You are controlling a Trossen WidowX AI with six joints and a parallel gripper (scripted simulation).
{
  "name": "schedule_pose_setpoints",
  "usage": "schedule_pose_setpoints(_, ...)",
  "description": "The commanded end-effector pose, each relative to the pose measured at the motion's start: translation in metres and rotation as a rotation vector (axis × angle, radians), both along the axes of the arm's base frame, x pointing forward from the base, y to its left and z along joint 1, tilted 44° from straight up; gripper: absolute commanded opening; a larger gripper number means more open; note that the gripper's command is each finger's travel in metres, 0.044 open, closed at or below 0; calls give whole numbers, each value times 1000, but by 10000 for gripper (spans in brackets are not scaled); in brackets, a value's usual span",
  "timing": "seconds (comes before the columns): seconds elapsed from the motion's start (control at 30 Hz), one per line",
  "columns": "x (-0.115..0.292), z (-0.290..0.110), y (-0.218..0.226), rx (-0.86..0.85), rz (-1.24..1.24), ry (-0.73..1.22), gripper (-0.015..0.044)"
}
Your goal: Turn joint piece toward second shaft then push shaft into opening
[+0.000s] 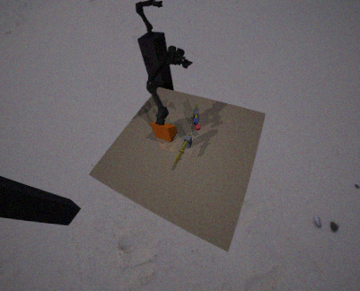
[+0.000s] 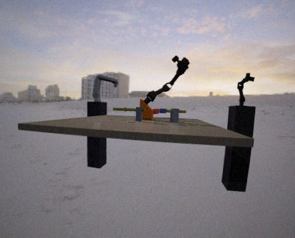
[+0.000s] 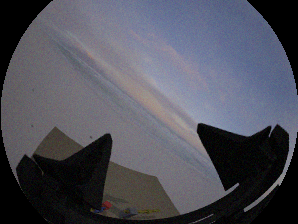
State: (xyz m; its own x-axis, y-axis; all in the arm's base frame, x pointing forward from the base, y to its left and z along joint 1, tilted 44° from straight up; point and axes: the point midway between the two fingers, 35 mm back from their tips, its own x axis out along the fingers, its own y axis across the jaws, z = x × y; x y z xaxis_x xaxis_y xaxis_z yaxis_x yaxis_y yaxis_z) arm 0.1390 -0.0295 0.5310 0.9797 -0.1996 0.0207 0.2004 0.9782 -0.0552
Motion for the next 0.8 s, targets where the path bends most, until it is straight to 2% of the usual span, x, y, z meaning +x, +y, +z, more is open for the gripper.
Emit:
schedule_pose_setpoints(0.0,44,-28,3,34,41,135,440)
schedule_pose_setpoints(0.37,135,-109,13,140,151,466,440)
schedule_pose_setpoints(0.77,198,-208,36,217,340,810,440)
